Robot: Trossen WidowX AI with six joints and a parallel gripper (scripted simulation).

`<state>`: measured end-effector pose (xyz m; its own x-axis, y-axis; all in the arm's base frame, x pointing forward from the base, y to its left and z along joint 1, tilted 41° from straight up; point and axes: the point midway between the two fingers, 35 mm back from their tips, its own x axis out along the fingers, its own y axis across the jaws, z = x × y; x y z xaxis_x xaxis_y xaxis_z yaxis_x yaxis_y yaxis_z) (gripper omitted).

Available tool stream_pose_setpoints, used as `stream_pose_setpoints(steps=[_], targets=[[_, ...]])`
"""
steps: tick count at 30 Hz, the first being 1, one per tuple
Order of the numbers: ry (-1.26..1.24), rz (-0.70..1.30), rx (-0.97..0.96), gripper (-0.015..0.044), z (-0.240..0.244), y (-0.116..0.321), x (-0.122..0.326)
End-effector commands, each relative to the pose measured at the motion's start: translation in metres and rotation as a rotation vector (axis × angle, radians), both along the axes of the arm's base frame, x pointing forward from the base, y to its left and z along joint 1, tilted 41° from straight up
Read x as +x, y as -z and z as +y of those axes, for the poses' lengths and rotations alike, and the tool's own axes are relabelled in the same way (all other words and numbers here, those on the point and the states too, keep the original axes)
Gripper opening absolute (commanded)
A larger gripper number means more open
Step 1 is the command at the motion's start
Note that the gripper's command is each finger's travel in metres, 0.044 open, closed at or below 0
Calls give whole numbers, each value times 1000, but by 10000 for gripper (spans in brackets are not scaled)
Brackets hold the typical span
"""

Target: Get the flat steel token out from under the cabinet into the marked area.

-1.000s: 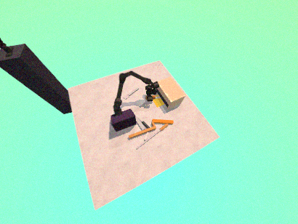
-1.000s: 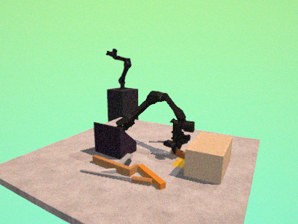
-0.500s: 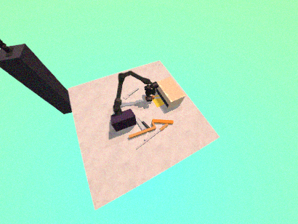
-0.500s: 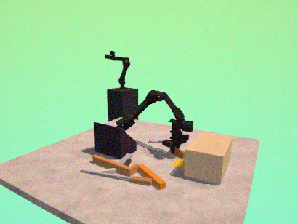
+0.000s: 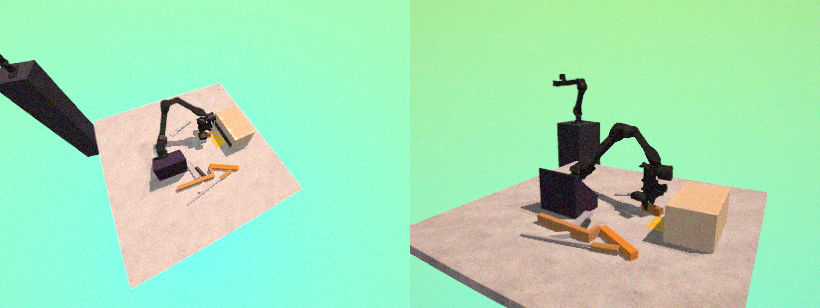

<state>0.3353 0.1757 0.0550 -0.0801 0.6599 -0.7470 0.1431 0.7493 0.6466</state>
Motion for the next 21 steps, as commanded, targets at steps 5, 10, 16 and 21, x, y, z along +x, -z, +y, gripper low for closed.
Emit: stream_pose_setpoints(steps=[5,10,16,21], targets=[[-1,0,-3,0,1,-1,-10],[-1,0,-3,0,2,-2,-16],[-1,0,-3,0,2,-3,-22],[-1,1,-3,0,3,-4,-28]])
